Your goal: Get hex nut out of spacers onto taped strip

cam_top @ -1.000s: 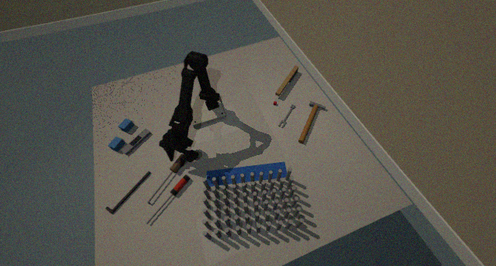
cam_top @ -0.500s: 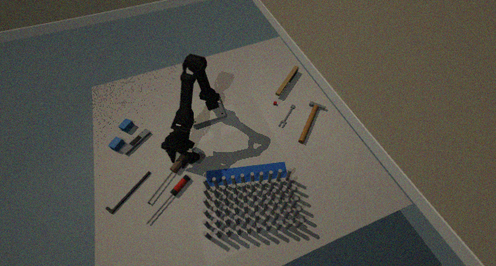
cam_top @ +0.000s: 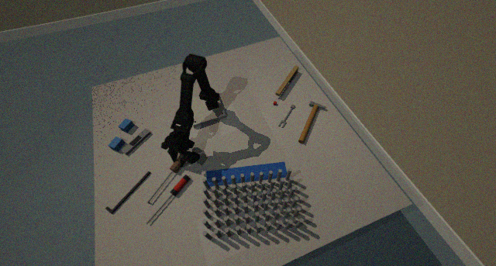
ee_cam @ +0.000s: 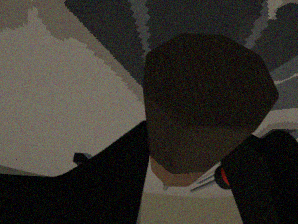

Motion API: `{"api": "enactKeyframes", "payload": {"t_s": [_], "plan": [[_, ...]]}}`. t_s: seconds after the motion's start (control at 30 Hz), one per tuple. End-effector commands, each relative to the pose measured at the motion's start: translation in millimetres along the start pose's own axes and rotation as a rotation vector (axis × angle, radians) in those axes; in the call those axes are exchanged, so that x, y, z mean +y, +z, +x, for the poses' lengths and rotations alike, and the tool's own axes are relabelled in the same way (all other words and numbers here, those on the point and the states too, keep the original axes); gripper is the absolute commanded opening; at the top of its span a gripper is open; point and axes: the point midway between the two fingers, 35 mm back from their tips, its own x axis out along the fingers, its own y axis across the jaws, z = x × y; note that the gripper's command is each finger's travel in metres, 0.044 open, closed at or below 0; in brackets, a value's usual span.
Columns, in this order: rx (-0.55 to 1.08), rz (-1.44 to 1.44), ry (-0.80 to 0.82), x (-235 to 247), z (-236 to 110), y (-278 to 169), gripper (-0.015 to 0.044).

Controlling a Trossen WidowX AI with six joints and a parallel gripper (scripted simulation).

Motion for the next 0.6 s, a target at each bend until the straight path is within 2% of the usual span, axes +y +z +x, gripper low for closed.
{"api": "enactKeyframes", "payload": {"t_s": [0.0, 0.57], "plan": [[0.010, 0.004, -0.001, -1.1, -12.4, -17.6, 0.0000], [0.012, 0.001, -0.002, -1.5, -98.2, -79.3, 0.0000]]}}
